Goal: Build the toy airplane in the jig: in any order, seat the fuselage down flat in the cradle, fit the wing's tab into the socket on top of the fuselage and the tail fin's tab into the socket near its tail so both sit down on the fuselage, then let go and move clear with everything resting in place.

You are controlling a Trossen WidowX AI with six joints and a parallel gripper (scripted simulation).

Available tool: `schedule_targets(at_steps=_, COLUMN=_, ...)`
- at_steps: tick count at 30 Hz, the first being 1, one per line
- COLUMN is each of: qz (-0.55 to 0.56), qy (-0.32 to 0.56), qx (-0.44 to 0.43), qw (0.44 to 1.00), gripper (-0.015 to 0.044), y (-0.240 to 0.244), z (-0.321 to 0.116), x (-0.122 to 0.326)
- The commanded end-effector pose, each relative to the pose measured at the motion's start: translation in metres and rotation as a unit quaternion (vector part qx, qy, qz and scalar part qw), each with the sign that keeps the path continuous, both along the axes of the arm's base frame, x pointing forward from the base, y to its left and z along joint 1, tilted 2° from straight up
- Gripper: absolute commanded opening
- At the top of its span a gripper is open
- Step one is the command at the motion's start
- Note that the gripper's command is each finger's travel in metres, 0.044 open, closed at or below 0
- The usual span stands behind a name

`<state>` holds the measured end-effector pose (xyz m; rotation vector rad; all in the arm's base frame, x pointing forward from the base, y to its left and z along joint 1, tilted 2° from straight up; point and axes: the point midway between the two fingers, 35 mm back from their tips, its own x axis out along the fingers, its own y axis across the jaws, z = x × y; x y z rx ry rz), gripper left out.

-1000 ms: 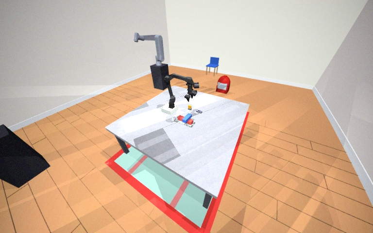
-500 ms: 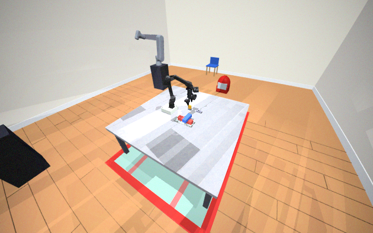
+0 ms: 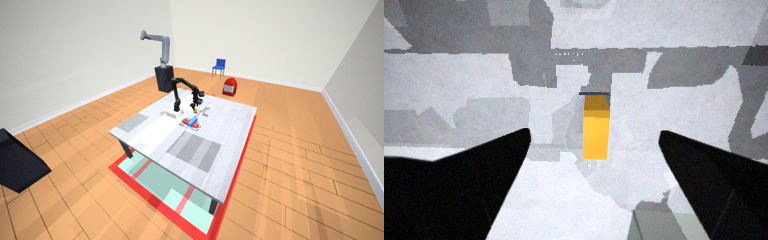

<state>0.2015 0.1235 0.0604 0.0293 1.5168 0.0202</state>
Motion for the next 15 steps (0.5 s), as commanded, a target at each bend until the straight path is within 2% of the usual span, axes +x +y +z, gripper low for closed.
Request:
schedule_targets(at_steps=1, qz=-0.003, qy=0.005, qx=-0.004, qw=1.000, gripper=0.0440, y=-0.001, z=-0.011, x=-0.001)
schedule_targets(at_steps=15, qz=-0.003, qy=0.005, qx=-0.004, qw=1.000, gripper=0.0440, y=-0.001, z=-0.033, x=-0.001)
